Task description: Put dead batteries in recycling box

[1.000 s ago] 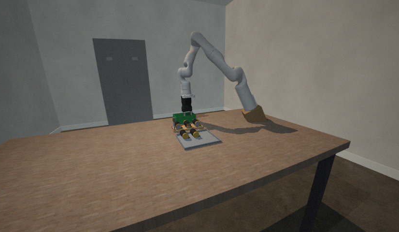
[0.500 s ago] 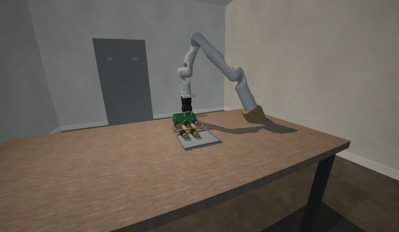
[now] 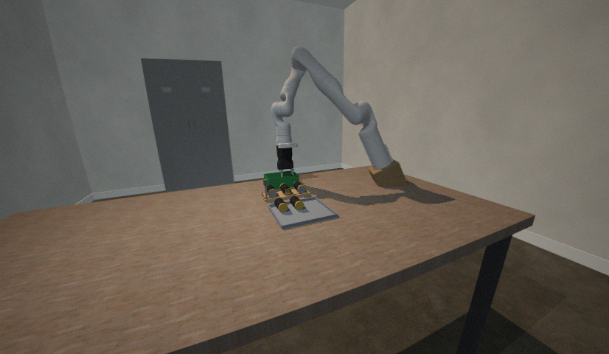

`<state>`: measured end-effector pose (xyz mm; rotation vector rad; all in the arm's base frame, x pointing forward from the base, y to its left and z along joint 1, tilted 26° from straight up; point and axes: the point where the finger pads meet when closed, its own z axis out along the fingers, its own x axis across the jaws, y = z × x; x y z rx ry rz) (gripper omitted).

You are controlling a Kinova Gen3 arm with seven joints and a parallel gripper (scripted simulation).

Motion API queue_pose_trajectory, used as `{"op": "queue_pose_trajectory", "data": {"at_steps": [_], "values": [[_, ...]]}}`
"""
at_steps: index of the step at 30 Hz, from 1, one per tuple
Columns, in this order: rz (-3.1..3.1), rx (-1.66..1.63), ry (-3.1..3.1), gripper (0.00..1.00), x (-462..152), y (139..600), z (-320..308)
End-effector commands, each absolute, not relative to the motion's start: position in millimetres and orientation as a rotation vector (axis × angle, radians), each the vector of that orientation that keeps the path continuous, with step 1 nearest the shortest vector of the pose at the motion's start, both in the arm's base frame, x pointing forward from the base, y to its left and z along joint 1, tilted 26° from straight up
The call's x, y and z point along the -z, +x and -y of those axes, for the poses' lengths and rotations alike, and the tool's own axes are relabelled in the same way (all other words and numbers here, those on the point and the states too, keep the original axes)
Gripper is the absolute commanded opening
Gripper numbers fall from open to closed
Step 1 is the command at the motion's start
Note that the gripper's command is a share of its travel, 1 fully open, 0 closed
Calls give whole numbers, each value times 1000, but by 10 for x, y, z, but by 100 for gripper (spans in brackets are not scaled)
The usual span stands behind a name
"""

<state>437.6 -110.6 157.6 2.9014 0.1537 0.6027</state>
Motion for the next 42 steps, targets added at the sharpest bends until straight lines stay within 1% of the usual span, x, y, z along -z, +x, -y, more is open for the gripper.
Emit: {"op": "queue_pose_trajectory", "data": {"at_steps": [1, 25, 42], "values": [[-146, -606, 2894, 90, -1633, 4361, 1136], [-146, -606, 2894, 90, -2154, 4127, 1046], [-146, -606, 2894, 90, -2296, 4063, 1021]]}}
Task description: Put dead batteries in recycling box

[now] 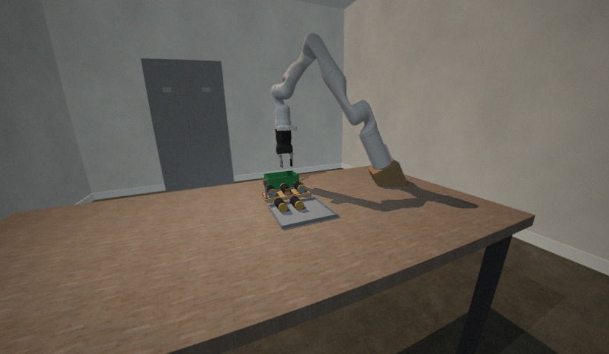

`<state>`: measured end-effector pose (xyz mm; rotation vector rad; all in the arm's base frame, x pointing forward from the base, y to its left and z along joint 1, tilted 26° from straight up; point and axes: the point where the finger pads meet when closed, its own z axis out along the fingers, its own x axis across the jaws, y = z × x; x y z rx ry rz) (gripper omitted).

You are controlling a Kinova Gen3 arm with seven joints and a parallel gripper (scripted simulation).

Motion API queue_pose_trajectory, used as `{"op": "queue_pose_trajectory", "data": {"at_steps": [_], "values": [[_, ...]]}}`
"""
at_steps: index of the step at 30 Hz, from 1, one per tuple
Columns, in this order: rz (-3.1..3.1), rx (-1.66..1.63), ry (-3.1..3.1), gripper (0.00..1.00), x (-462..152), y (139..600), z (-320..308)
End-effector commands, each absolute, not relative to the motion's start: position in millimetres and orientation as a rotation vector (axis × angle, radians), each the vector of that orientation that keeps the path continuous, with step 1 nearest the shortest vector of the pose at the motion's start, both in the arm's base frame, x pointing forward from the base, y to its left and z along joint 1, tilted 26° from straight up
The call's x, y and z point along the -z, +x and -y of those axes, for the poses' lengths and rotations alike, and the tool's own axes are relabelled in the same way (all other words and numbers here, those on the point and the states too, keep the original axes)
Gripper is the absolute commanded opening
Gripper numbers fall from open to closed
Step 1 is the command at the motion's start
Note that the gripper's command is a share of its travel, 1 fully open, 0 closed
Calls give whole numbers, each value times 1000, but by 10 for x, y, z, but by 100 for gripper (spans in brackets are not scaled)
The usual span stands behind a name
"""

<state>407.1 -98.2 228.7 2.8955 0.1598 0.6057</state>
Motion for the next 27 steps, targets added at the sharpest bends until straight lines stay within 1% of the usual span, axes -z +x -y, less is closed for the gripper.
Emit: {"op": "queue_pose_trajectory", "data": {"at_steps": [1, 19, 27], "values": [[-146, -606, 2894, 90, -2296, 4063, 1021], [-146, -606, 2894, 90, -2374, 4027, 1008], [-146, -606, 2894, 90, -2588, 3931, 970]]}}
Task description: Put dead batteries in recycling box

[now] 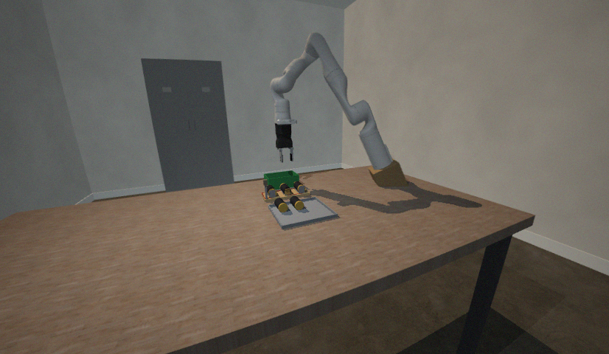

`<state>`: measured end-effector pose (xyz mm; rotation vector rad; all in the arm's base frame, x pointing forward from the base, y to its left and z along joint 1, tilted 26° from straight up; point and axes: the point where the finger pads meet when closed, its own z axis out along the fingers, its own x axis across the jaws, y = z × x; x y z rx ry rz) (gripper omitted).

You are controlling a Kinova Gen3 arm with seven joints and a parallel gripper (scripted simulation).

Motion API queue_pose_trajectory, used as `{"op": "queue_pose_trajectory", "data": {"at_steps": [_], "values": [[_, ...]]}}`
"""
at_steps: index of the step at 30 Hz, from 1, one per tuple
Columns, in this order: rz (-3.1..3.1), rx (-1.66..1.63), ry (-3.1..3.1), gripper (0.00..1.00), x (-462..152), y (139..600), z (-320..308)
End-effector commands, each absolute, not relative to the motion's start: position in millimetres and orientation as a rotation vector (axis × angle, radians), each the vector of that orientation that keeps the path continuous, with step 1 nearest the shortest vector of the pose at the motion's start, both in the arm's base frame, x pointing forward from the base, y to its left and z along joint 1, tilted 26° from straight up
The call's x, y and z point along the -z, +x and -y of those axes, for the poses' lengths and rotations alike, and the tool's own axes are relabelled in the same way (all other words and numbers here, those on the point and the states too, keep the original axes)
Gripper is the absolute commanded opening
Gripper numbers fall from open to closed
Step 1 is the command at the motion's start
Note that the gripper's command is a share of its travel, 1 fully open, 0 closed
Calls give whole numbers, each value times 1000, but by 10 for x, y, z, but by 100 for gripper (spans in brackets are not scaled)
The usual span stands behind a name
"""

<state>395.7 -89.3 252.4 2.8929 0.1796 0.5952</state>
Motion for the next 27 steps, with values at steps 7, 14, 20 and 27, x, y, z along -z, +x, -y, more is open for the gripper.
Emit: {"op": "queue_pose_trajectory", "data": {"at_steps": [7, 14, 20, 27], "values": [[-146, -606, 2894, 90, -2704, 3879, 950], [-146, -606, 2894, 90, -2706, 3878, 950], [-146, -606, 2894, 90, -2706, 3881, 946], [-146, -606, 2894, 90, -2708, 3891, 931]]}}
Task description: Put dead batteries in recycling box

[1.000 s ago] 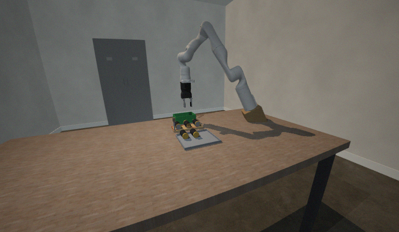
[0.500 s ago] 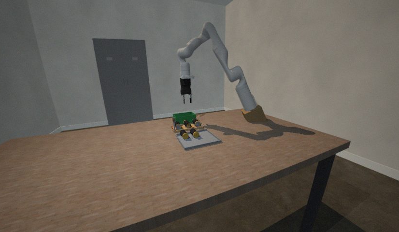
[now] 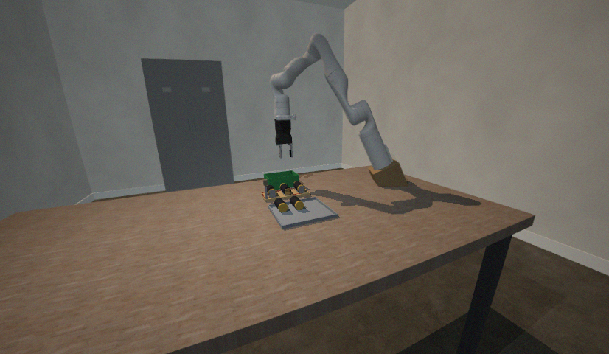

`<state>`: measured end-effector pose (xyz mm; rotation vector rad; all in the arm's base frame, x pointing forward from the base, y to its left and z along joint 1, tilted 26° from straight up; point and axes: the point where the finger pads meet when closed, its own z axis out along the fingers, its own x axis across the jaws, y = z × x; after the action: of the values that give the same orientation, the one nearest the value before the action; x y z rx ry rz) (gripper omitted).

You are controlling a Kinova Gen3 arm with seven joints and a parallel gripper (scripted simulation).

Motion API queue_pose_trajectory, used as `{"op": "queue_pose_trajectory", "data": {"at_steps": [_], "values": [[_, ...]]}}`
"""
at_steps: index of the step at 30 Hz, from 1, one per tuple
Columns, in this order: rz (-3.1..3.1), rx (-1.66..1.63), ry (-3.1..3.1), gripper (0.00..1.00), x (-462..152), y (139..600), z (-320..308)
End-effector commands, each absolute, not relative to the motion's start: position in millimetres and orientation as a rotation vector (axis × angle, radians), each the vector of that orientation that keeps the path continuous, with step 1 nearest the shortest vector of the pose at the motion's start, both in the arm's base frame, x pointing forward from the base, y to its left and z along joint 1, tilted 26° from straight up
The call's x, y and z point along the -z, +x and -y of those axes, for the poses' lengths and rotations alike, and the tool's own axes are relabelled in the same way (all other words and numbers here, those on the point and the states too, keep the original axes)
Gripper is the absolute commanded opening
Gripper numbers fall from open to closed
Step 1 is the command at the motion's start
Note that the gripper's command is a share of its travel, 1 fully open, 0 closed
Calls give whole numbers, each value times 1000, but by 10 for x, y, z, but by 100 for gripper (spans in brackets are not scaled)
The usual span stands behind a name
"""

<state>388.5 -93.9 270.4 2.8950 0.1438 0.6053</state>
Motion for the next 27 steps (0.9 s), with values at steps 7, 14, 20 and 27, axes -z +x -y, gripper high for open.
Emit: {"op": "queue_pose_trajectory", "data": {"at_steps": [7, 14, 20, 27], "values": [[-146, -606, 2894, 90, -2715, 3925, 882], [-146, -606, 2894, 90, -2727, 3984, 798], [-146, -606, 2894, 90, -2736, 4027, 736], [-146, -606, 2894, 90, -2754, 4118, 606]]}}
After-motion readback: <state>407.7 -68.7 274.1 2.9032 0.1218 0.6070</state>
